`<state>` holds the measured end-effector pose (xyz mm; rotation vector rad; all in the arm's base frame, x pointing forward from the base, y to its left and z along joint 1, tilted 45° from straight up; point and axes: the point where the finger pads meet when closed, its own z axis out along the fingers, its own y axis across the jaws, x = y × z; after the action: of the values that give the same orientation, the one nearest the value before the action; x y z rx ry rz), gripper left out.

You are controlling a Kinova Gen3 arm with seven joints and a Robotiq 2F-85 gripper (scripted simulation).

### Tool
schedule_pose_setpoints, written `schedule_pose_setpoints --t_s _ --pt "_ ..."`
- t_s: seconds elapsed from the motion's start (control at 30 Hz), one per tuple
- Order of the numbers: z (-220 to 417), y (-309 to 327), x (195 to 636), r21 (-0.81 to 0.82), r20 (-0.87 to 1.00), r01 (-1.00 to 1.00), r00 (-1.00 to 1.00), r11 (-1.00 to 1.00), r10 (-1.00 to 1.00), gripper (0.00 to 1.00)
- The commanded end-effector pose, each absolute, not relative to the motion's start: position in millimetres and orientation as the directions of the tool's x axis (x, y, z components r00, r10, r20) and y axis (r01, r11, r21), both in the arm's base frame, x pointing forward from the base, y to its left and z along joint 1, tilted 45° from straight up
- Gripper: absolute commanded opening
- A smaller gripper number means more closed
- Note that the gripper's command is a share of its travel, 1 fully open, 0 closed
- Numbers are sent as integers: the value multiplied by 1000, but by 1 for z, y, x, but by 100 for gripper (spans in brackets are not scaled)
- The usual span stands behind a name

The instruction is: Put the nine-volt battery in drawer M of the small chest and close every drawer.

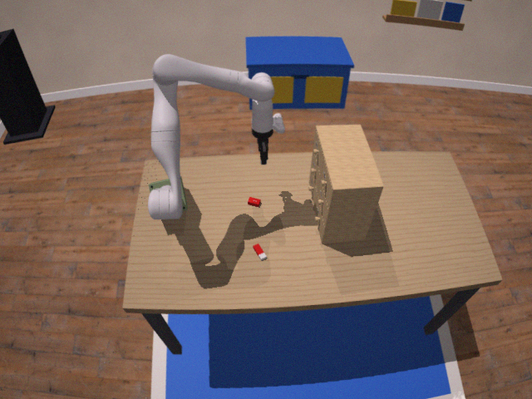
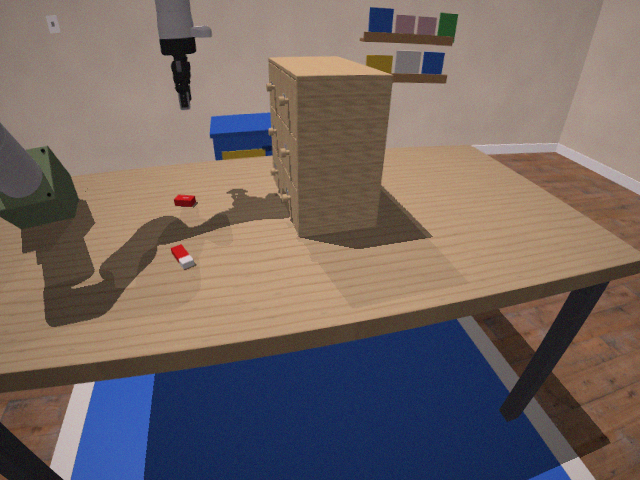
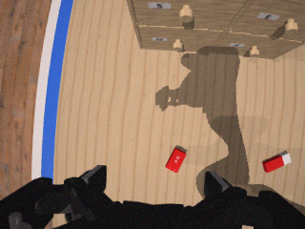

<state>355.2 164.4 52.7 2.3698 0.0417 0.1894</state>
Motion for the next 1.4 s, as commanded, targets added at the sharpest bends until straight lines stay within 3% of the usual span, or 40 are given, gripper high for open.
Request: schedule_pose_setpoints --t_s 0.0,0.9,1.37 --pt "53 165 355 691 122 -20 988 -722 89 100" --pt "54 164 355 702 -1 154 977 -695 215 100" --pt "56 162 355 681 -170 385 911 -623 376 100"
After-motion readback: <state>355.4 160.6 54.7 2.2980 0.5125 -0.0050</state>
